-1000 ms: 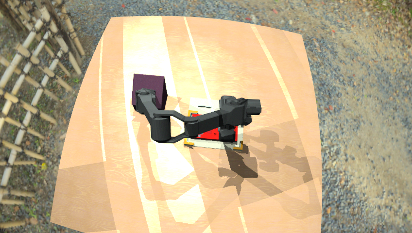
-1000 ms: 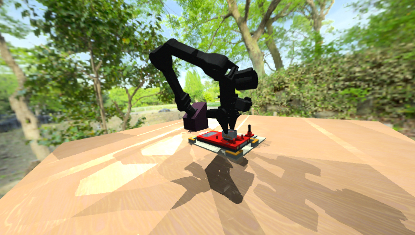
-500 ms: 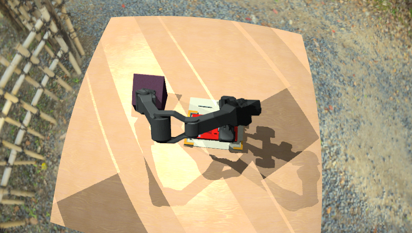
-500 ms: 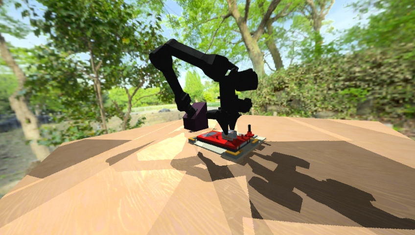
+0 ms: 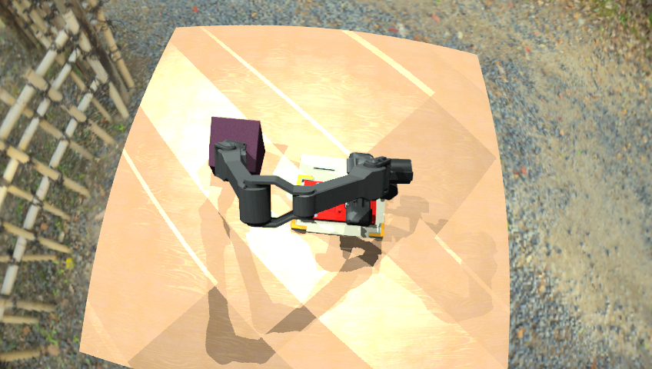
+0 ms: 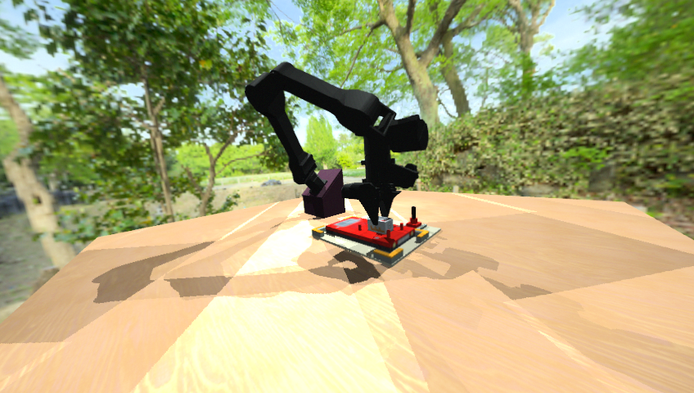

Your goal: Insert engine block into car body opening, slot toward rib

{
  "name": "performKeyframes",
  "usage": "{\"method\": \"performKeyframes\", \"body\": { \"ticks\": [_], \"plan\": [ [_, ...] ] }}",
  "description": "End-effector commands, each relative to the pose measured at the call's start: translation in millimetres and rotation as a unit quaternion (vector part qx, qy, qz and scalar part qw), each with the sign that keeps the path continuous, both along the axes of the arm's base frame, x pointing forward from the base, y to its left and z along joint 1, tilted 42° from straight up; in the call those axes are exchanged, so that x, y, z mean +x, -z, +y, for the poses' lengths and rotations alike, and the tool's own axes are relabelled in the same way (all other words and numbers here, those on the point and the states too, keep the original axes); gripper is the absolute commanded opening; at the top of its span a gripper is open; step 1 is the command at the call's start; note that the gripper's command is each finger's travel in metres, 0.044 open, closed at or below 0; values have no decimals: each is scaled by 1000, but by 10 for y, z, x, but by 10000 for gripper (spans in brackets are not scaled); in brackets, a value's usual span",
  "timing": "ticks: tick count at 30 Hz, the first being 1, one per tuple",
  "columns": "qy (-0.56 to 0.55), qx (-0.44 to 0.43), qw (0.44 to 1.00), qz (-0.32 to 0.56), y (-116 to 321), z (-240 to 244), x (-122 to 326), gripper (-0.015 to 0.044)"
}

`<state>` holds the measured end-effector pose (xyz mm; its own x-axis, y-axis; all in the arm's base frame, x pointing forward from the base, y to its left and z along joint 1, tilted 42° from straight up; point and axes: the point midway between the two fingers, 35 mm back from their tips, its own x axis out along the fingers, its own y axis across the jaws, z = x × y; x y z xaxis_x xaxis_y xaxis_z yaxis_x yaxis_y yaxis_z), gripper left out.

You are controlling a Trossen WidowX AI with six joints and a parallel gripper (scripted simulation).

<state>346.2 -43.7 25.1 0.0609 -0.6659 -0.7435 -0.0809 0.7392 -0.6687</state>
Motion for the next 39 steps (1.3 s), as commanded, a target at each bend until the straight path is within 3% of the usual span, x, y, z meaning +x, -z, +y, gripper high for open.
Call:
{"method": "performKeyframes", "body": {
  "ticks": [1, 8, 19, 39],
  "plan": [
    [-2, -2, 1000, 2, 9, -11, 0, 159],
    [-2, -2, 1000, 2, 20, -21, 1, 159],
    [0, 0, 1000, 0, 13, -11, 1, 440],
    [-2, -1, 1000, 2, -88, 85, -15, 440]
  ]
}}
